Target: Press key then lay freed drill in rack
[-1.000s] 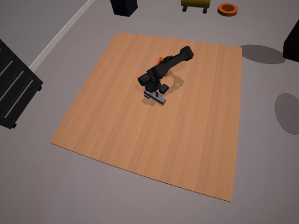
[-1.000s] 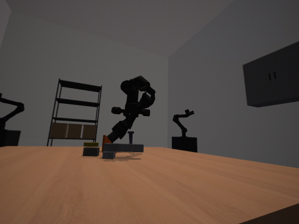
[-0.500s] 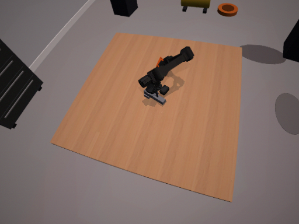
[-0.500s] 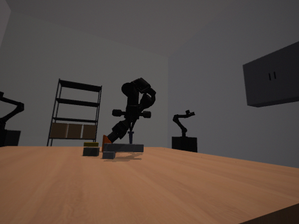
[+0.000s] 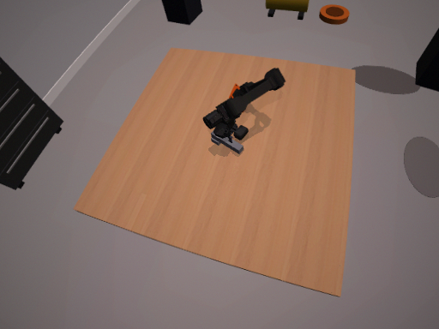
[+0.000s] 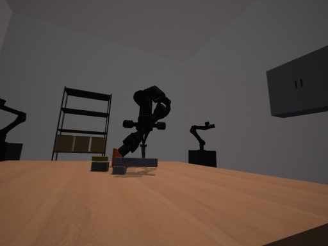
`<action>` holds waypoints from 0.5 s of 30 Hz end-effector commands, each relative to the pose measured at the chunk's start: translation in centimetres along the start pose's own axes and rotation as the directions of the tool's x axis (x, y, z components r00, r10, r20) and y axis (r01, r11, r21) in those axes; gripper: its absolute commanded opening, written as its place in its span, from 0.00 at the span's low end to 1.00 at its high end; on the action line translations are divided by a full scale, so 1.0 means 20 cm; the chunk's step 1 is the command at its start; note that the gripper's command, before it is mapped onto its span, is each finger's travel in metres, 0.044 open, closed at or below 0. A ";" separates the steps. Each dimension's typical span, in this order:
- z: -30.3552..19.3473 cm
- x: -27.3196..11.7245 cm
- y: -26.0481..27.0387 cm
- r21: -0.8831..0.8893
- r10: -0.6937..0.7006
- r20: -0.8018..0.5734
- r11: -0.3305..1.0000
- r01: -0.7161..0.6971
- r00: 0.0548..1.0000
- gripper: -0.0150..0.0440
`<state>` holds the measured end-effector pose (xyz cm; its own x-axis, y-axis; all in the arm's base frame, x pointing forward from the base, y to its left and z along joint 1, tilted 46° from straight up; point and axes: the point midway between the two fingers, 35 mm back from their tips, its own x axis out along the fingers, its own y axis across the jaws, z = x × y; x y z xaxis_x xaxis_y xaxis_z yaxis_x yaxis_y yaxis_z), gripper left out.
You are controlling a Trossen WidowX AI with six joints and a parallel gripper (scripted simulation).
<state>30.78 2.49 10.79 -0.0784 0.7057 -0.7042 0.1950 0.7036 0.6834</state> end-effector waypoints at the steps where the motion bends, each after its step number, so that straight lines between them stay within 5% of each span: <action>1: -0.01 0.04 0.00 0.003 0.003 -0.018 1.000 -0.003 1.000 0.25; 15: -0.03 0.06 0.01 0.003 0.003 -0.018 1.000 -0.003 1.000 0.25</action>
<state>30.73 2.54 10.76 -0.0642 0.7035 -0.7078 0.1920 0.7047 0.6830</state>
